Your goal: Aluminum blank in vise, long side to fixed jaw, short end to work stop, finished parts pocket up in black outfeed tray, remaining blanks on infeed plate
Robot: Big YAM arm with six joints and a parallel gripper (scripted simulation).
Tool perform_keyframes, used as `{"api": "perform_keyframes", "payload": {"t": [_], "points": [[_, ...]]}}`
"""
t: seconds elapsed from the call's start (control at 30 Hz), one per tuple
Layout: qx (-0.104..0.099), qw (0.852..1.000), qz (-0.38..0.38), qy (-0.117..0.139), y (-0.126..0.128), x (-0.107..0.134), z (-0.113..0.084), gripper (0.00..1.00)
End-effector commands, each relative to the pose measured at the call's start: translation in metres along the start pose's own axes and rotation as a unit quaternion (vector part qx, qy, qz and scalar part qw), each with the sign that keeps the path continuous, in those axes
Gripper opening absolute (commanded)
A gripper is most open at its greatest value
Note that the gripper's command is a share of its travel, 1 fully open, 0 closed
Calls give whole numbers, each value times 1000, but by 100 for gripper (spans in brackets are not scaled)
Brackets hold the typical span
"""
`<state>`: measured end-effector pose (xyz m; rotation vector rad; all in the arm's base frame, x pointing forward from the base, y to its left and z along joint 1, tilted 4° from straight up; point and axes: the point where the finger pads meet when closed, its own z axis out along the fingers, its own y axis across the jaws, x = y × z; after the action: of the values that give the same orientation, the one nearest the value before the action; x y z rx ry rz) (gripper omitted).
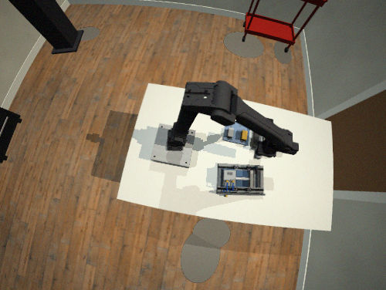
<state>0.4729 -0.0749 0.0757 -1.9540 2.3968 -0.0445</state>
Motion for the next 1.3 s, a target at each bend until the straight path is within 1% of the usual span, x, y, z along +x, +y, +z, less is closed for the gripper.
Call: {"api": "perform_keyframes", "payload": {"t": [0.0,0.07,0.2,0.3,0.4,0.5,0.57,0.63,0.83,1.03,1.27], "points": [[13,998,-54,-5,-35,41,-18,0],[13,998,-54,-5,-35,41,-18,0],[13,998,-61,-4,-43,88,-17,0],[14,998,-65,-4,-46,116,-16,0],[14,998,-68,-3,-47,137,-16,0],[17,997,-70,-2,-48,150,-18,0],[22,997,-71,-1,-48,154,-23,0],[22,997,-71,-1,-48,154,-23,0],[29,996,-79,2,-51,150,-31,0],[32,996,-82,3,-52,147,-34,0],[33,996,-79,4,-51,151,-35,0]]}}
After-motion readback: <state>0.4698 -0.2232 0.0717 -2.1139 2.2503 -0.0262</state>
